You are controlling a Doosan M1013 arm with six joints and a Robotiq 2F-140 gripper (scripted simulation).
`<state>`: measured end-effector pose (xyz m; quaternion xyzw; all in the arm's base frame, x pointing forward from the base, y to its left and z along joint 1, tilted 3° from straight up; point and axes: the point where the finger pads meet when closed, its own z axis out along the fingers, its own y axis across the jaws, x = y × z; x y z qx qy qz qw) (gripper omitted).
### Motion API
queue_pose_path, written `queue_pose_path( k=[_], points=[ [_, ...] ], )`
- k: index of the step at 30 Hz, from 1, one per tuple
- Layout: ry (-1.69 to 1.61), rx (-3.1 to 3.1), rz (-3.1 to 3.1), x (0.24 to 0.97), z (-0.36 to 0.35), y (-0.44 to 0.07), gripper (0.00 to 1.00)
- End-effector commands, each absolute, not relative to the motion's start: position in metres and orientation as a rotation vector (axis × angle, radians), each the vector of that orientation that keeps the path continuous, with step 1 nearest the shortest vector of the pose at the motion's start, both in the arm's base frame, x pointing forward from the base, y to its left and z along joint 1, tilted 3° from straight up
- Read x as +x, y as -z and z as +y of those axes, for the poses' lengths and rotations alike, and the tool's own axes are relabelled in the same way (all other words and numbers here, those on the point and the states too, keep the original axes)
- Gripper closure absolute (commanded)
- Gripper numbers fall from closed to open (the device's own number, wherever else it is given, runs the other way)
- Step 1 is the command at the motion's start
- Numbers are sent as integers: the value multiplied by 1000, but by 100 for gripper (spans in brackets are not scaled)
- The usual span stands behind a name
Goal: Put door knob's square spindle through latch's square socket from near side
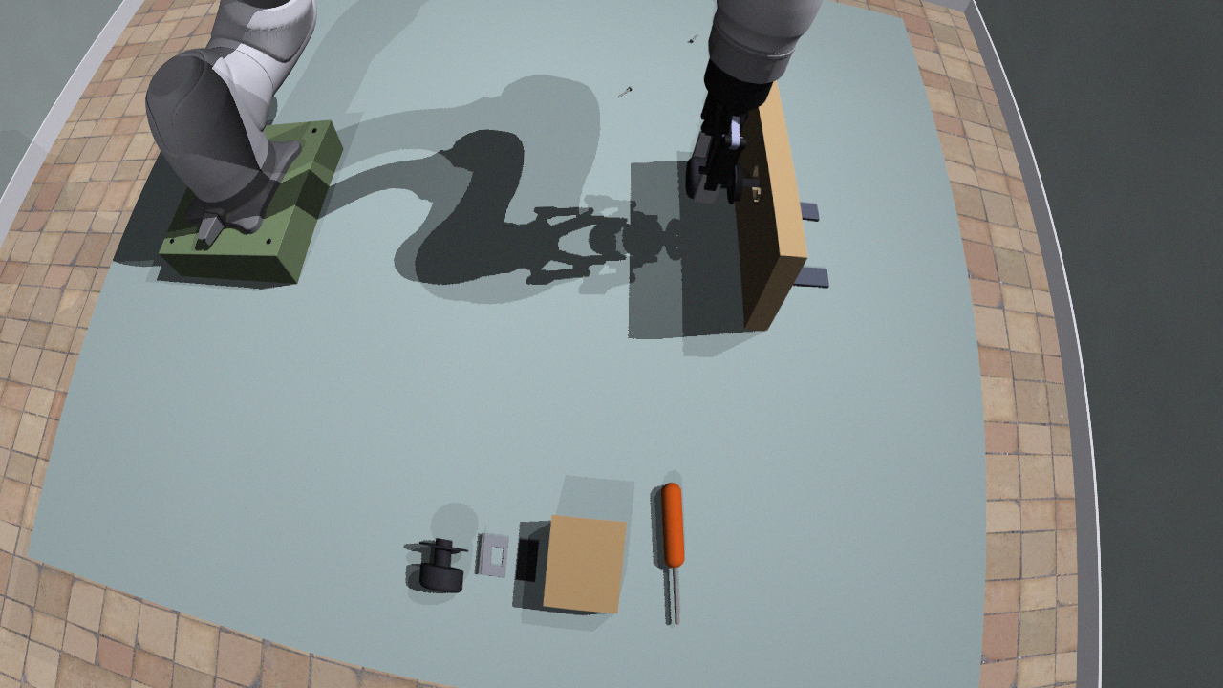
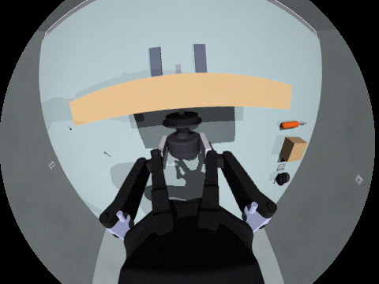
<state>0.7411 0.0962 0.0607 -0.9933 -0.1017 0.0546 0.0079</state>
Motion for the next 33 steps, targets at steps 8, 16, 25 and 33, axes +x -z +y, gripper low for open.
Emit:
queue_pose_path(
  k=[8,16,25,33],
  points=[
    [-171,-3105,-318,741,96,-61,58],
    [-171,-3105,-318,742,96,-61,58],
    [-171,-3105,-318,746,97,-61,58],
    [-171,-3105,-318,746,97,-61,58]
  ],
)
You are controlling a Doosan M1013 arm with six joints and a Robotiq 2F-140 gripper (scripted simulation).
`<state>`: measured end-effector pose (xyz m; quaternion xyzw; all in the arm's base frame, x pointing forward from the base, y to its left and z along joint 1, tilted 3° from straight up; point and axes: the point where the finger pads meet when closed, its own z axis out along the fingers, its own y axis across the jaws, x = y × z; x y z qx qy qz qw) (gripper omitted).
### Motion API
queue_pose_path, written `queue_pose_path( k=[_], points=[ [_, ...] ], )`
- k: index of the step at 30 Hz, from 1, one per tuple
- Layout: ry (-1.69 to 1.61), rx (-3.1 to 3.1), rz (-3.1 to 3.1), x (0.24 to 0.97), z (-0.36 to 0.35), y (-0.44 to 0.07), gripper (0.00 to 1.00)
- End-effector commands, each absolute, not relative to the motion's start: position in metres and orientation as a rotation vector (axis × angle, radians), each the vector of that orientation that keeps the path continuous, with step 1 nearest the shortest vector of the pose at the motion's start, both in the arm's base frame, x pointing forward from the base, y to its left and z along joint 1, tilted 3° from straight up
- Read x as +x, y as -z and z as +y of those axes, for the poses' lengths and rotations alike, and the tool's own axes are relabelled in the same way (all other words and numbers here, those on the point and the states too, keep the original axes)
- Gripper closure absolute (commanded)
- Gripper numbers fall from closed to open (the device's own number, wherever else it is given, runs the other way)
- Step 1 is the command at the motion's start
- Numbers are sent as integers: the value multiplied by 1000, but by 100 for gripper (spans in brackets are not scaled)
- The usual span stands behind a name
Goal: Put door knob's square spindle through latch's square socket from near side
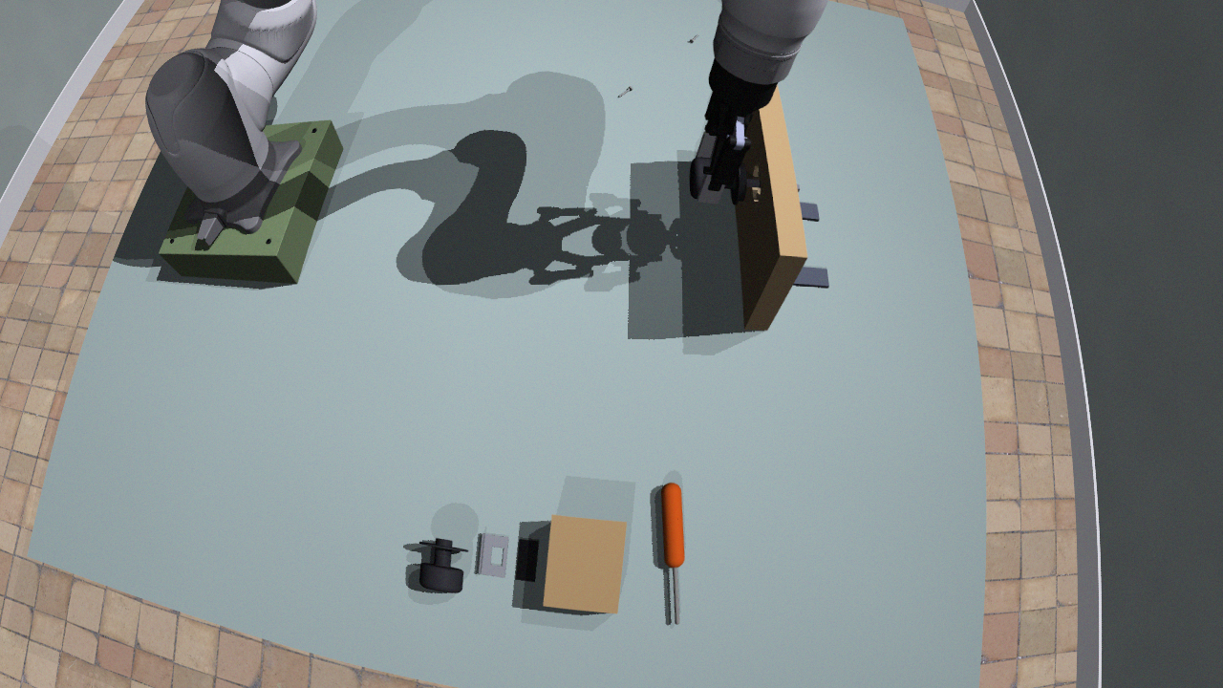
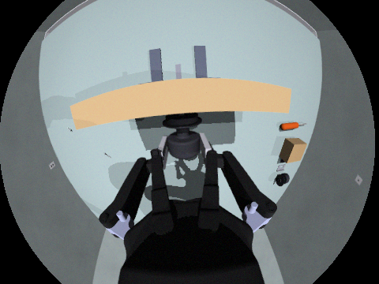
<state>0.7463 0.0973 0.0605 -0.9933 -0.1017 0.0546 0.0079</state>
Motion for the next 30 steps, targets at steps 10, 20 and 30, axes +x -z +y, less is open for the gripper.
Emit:
queue_pose_path(
  k=[10,20,30],
  points=[
    [-171,-3105,-318,747,97,-61,58],
    [-171,-3105,-318,751,98,-61,58],
    [-171,-3105,-318,751,98,-61,58]
  ],
)
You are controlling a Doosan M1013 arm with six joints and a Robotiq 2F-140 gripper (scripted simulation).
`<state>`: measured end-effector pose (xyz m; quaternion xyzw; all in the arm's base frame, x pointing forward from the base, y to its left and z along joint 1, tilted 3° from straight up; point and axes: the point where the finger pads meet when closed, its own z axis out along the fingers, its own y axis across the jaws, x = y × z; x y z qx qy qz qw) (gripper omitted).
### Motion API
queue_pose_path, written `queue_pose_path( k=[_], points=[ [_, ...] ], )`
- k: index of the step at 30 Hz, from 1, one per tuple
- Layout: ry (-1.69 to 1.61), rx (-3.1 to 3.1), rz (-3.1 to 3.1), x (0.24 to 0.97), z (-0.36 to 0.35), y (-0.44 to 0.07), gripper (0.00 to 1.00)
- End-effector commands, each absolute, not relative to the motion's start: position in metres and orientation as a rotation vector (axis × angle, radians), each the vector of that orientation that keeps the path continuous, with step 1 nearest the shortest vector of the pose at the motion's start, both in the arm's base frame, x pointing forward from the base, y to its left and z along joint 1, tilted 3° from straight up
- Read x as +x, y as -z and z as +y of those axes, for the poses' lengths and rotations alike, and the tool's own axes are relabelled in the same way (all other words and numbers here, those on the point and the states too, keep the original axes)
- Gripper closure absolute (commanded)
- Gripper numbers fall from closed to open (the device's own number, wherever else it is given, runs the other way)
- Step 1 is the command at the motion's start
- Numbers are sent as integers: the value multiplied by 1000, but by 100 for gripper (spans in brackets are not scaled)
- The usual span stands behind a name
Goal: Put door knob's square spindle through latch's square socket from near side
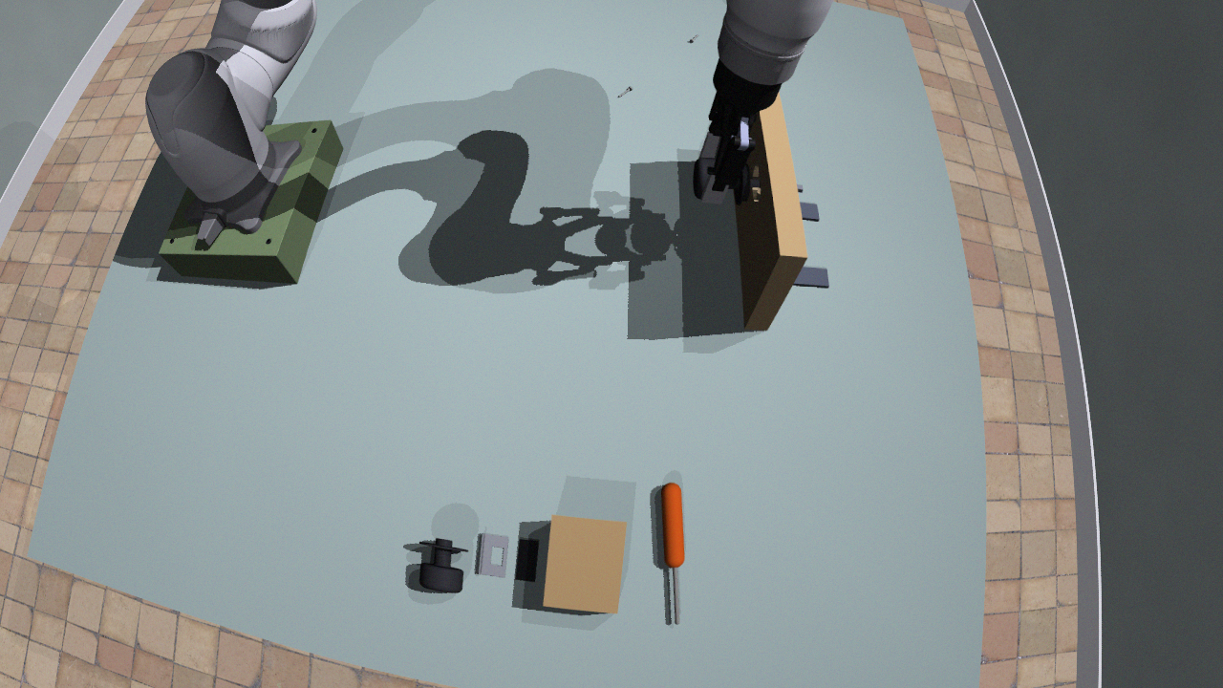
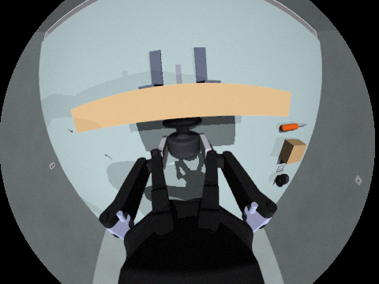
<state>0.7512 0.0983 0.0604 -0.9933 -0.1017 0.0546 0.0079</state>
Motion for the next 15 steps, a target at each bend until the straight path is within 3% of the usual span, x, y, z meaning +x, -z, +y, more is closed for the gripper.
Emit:
queue_pose_path(
  k=[1,15],
  points=[
    [-171,-3105,-318,751,98,-61,58],
    [-171,-3105,-318,756,99,-60,58]
  ],
)
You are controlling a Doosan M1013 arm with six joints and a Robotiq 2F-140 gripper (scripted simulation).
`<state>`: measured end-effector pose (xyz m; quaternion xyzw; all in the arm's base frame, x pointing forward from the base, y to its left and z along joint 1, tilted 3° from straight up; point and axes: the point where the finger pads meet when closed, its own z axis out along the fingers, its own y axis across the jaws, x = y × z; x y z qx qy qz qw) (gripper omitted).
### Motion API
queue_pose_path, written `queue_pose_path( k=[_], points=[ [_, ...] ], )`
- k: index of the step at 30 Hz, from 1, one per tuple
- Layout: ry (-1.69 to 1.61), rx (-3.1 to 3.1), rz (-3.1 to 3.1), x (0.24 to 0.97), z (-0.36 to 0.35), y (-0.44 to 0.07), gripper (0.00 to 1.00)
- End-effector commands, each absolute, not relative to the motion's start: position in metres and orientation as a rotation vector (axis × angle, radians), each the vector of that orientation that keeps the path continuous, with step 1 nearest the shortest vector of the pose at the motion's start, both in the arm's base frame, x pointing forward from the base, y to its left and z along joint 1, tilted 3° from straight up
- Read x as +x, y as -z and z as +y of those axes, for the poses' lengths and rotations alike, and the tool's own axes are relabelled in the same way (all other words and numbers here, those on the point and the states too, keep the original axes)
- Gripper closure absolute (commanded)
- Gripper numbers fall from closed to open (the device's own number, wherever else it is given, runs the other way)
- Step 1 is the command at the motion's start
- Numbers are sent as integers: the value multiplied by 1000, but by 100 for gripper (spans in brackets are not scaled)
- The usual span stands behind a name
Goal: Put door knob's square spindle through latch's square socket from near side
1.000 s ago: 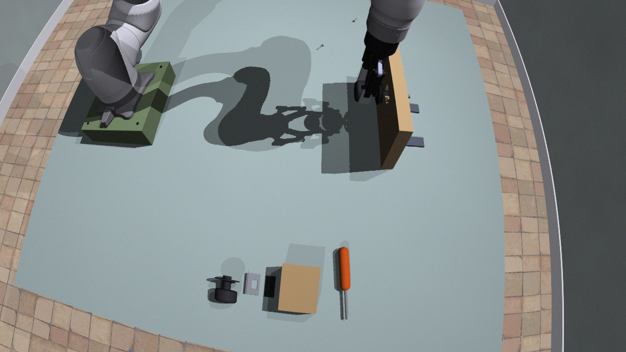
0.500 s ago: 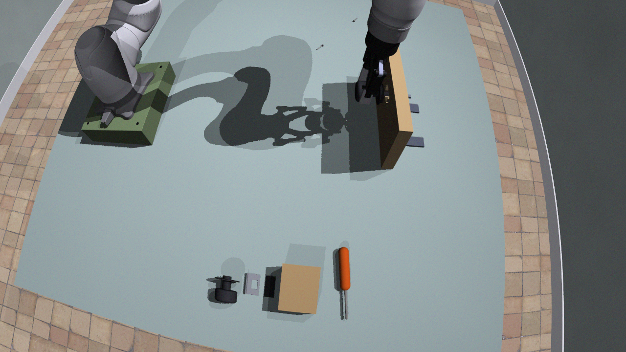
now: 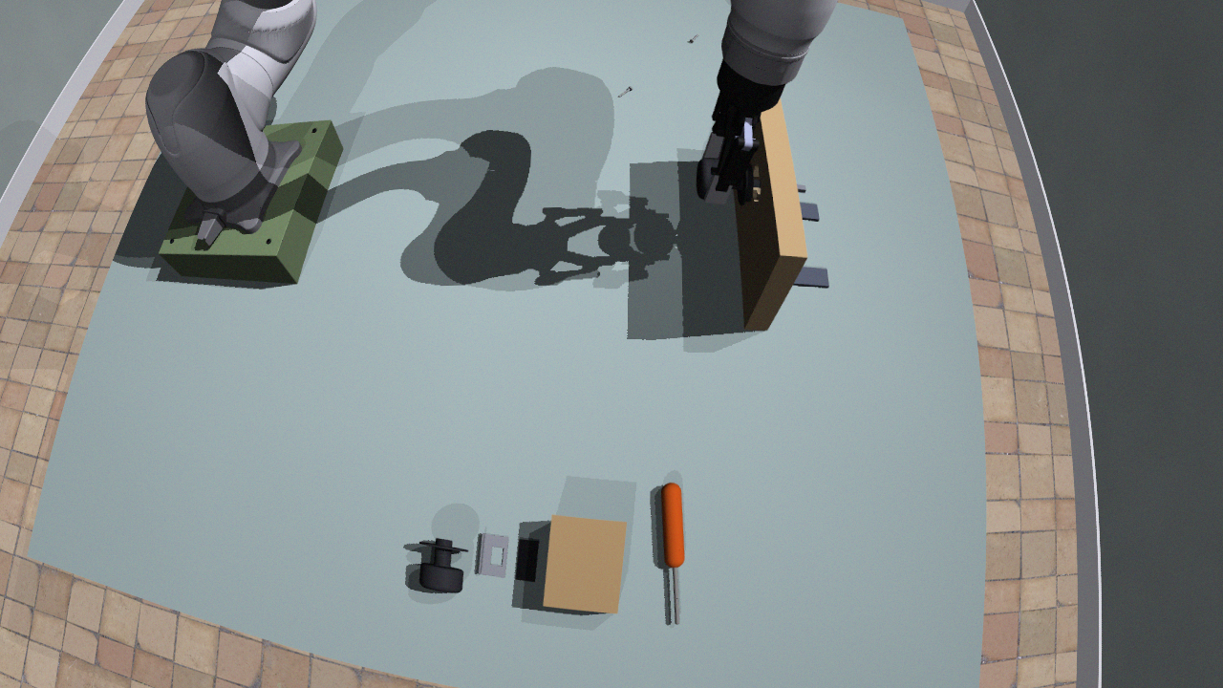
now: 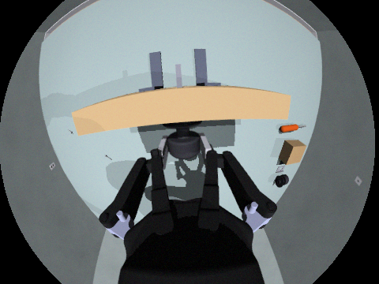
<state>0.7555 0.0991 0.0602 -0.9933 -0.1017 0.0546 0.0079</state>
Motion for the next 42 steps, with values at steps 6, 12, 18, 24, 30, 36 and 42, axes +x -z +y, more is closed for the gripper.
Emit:
queue_pose_path(
  k=[6,12,18,24,30,36,42],
  points=[
    [-171,-3105,-318,756,99,-60,58],
    [-171,-3105,-318,756,99,-60,58],
    [-171,-3105,-318,758,100,-60,58],
    [-171,-3105,-318,760,100,-60,58],
    [-171,-3105,-318,761,100,-60,58],
    [-171,-3105,-318,761,100,-60,58],
    [-171,-3105,-318,761,100,-60,58]
  ],
)
